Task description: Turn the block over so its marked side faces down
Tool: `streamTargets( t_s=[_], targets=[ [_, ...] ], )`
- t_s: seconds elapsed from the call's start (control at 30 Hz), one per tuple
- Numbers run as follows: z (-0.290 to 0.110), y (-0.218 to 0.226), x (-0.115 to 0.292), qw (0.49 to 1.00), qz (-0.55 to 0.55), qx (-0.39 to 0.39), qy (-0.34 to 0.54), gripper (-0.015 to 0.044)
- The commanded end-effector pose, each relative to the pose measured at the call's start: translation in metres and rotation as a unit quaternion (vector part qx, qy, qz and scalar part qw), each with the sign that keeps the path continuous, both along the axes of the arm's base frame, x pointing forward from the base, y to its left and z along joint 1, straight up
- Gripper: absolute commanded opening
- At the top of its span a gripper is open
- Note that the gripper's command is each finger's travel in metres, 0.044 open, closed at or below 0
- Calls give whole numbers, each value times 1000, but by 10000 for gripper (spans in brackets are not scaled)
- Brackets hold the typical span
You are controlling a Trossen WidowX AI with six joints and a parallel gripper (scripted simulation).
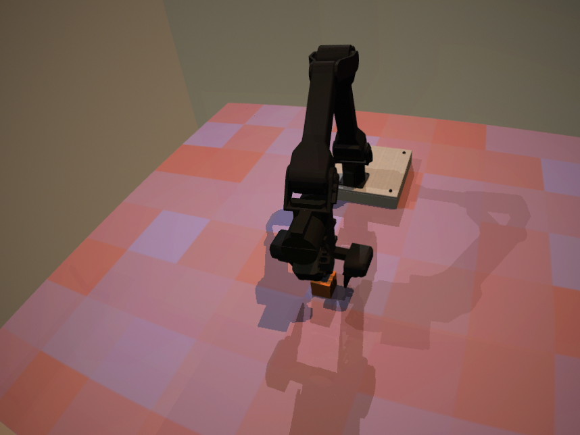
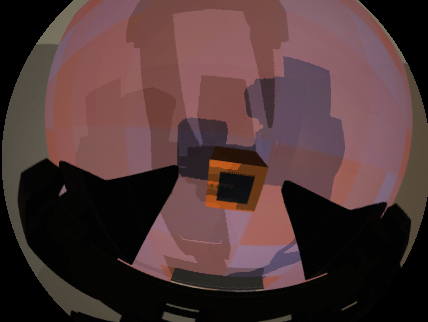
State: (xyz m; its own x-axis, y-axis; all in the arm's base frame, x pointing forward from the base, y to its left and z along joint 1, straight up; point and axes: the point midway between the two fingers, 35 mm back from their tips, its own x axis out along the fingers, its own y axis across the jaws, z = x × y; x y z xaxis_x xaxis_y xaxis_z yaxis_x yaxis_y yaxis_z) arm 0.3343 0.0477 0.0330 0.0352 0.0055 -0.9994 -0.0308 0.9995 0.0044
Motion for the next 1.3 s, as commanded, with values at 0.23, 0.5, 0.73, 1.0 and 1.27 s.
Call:
streamTargets(
  t_s=[0.23, 0.5, 0.73, 1.0, 1.27],
  targets=[
    [-6, -1, -1, 1000, 3, -3, 5, 204],
    [-6, -1, -1, 1000, 3, -3, 5, 131],
    [-6, -1, -1, 1000, 3, -3, 5, 84],
    [19, -1, -2, 1000, 3, -3, 5, 0],
    [23, -1, -2, 1000, 3, -3, -7, 0]
  ],
)
